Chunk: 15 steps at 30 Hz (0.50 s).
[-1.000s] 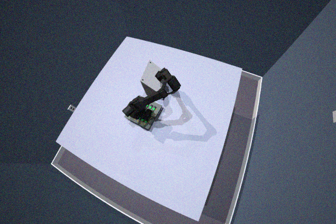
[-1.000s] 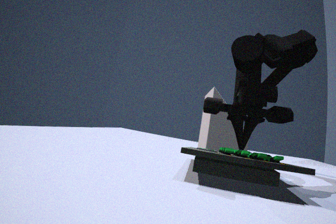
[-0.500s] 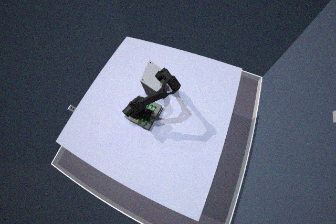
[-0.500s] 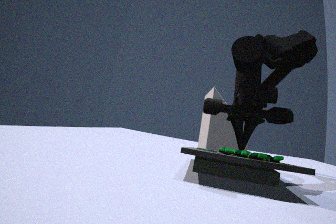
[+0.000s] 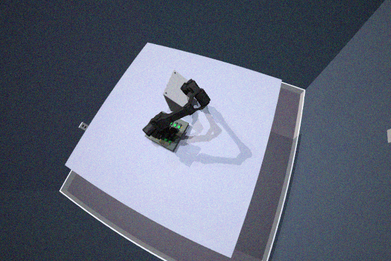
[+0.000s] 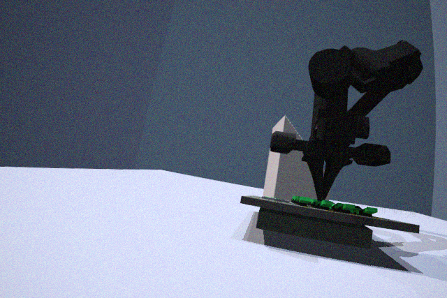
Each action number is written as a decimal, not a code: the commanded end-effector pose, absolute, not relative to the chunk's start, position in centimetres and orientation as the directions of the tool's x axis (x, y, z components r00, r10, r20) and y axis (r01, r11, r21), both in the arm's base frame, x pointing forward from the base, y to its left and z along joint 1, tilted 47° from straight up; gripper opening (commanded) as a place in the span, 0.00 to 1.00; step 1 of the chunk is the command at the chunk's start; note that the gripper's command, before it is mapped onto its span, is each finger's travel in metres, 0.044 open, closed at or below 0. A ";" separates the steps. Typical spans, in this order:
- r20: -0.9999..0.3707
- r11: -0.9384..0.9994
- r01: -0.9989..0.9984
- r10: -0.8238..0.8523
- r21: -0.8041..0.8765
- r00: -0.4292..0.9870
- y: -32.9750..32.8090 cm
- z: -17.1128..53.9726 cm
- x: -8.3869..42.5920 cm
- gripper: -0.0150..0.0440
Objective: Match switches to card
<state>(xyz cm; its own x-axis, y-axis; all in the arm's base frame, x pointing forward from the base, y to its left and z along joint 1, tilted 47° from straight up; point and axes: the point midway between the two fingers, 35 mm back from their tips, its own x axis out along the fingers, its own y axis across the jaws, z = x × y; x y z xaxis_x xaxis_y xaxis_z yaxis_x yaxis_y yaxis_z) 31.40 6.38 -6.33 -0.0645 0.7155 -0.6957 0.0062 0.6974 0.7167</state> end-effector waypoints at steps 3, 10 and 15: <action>-0.694 0.696 0.011 0.717 0.718 -0.065 6.5 -6.4 31.4 0.25; -0.694 0.695 0.011 0.717 0.718 -0.065 6.6 -6.5 31.4 0.25; -0.697 0.698 0.010 0.716 0.716 -0.044 2.9 -3.0 31.6 0.25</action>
<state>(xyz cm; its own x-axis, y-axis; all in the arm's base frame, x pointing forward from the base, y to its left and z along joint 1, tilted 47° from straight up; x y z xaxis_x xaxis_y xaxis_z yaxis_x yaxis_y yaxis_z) 30.87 5.90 -5.59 -0.0863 0.7190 -0.6897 0.0158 0.6931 0.7206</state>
